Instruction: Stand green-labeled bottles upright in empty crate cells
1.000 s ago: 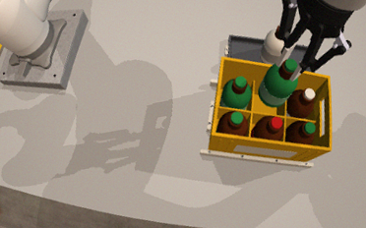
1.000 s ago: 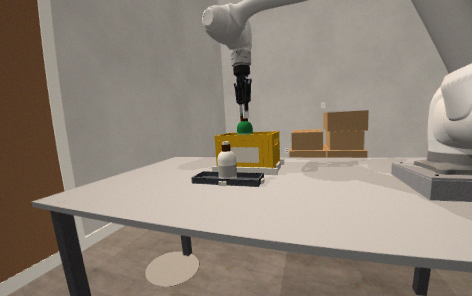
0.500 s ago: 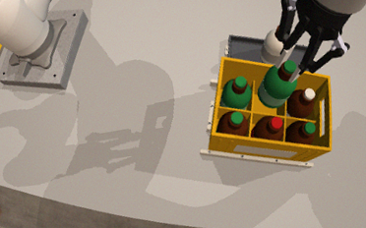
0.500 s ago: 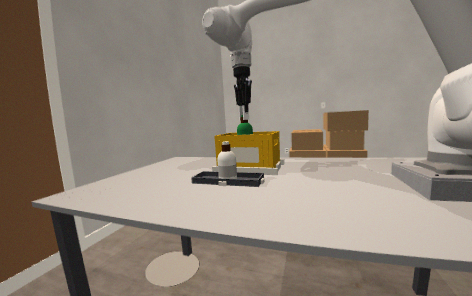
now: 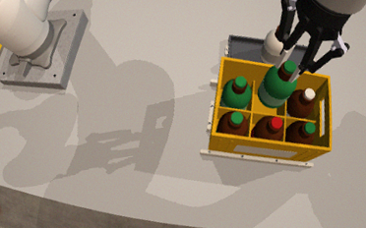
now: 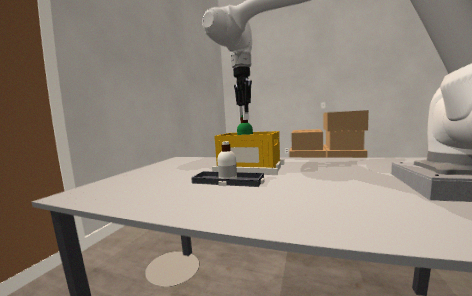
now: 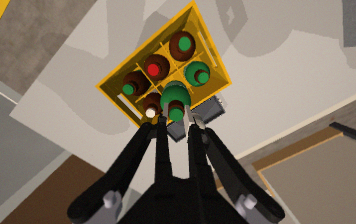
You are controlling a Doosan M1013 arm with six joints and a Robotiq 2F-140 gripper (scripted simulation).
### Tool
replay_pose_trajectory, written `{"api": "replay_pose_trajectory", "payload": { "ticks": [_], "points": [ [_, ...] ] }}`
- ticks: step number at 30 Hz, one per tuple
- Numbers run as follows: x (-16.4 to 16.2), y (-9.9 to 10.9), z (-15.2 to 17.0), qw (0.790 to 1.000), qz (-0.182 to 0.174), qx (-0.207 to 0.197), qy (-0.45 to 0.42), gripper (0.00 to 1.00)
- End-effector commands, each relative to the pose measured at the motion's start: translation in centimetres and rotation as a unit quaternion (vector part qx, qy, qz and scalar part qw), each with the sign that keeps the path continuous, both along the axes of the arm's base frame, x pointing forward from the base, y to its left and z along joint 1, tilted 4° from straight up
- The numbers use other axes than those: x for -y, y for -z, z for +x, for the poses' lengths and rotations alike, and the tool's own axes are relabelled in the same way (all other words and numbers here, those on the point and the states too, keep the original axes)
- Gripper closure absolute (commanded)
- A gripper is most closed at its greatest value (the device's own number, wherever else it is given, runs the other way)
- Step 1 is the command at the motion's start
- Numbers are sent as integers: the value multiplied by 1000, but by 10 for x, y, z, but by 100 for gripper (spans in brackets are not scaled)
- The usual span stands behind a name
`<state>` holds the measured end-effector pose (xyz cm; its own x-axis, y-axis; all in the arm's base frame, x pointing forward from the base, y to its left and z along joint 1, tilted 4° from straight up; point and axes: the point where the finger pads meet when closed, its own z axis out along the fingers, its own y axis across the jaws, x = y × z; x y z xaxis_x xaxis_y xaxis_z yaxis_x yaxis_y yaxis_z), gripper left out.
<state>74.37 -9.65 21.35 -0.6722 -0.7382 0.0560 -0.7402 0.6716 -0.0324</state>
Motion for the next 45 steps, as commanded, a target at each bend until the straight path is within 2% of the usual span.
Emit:
{"api": "replay_pose_trajectory", "payload": {
  "ticks": [1, 30, 45],
  "points": [
    [2, 4, 0, 1000, 1, -2, -1, 100],
    [2, 4, 0, 1000, 1, -2, -1, 100],
    [2, 12, 0, 1000, 1, -2, -1, 100]
  ]
}}
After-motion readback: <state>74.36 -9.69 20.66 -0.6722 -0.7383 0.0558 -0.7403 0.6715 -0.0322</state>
